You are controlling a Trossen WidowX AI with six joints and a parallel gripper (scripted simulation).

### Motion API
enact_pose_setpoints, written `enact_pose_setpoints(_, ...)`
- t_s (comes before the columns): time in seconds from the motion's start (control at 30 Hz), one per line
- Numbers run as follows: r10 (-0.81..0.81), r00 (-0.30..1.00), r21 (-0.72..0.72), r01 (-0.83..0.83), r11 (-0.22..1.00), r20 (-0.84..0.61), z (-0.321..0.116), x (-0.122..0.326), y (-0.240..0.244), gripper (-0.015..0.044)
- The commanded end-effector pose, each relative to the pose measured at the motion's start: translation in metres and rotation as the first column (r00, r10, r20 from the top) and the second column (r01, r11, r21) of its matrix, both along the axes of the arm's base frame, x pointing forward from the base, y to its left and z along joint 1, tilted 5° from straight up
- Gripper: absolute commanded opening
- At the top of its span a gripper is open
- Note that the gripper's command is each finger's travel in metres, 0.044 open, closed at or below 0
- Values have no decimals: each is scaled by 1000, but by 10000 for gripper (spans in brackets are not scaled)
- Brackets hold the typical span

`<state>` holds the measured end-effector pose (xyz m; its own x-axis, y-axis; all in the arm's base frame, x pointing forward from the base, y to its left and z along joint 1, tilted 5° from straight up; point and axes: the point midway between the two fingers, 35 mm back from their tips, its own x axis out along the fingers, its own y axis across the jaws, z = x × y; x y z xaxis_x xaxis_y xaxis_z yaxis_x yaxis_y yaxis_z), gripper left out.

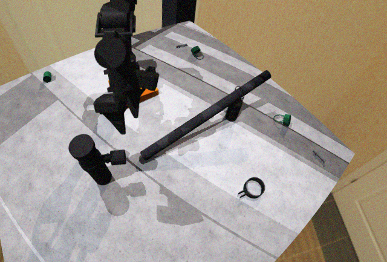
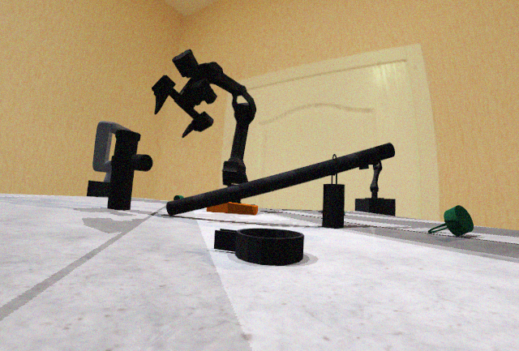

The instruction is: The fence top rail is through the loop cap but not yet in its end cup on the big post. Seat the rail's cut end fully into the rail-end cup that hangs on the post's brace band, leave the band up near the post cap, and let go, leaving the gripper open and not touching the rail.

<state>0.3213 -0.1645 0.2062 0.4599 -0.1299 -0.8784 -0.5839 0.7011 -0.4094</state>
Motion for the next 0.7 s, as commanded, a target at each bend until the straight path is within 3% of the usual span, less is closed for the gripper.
enact_pose_setpoints(0.0,247,965,-177,-258,950,-86,-8,-8,-40,440)
enact_pose_setpoints(0.33,247,965,-177,-258,950,-86,-10,-8,-40,440)
enact_pose_setpoints(0.67,247,965,-177,-258,950,-86,-69,-8,-36,440)
